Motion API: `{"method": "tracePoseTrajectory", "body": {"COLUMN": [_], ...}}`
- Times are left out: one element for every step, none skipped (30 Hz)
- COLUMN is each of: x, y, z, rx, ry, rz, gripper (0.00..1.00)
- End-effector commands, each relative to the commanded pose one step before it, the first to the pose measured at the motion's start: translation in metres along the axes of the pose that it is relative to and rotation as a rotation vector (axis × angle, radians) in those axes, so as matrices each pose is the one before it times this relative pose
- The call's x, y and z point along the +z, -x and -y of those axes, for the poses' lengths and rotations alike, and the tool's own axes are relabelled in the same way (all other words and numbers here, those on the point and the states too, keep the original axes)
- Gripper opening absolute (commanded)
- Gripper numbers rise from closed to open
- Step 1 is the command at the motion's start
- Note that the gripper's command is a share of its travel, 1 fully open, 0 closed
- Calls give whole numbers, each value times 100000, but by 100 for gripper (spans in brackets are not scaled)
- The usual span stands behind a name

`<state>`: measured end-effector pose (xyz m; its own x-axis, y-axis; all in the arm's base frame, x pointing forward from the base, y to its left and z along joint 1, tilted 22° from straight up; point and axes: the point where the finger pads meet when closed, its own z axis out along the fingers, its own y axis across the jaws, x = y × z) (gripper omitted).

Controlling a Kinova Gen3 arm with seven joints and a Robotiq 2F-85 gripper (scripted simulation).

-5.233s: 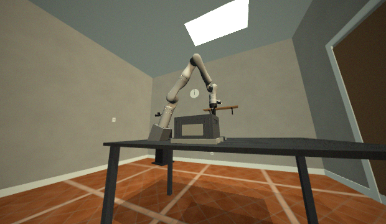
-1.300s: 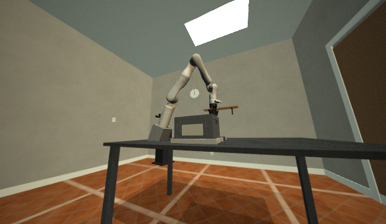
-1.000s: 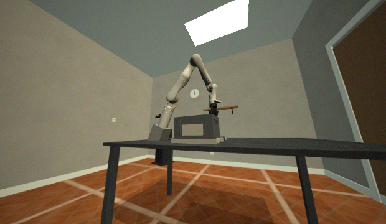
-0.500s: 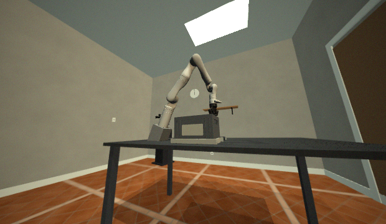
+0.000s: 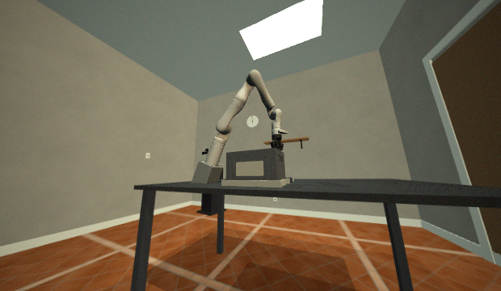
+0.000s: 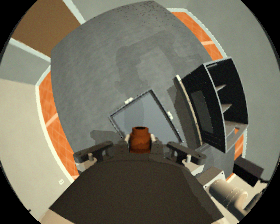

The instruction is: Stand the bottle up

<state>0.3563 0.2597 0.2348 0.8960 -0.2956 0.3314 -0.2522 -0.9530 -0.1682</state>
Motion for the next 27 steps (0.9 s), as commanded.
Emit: {"method": "tracePoseTrajectory", "body": {"x": [-63,0,0,0,0,0,0,0,0,0,0,0,0,0,0,0,0,0,0,0,0,0,0,0,0,0,0], "y": [-20,0,0,0,0,0,0,0,0,0,0,0,0,0,0,0,0,0,0,0,0,0,0,0,0,0,0], "z": [45,0,0,0,0,0,0,0,0,0,0,0,0,0,0,0,0,0,0,0,0,0,0,0,0,0,0], "rx": [-10,0,0,0,6,41,104,188,287,396,508,620,727,0,0,826,912,985,1042,1080,1100,1100,1080,1042,986,913,826], "ry": [-137,0,0,0,0,0,0,0,0,0,0,0,0,0,0,0,0,0,0,0,0,0,0,0,0,0,0], "rz": [-111,0,0,0,0,0,0,0,0,0,0,0,0,0,0,0,0,0,0,0,0,0,0,0,0,0,0], "gripper": [0,0,0,0,0,0,0,0,0,0,0,0,0,0,0,0,0,0,0,0,0,0,0,0,0,0,0]}}
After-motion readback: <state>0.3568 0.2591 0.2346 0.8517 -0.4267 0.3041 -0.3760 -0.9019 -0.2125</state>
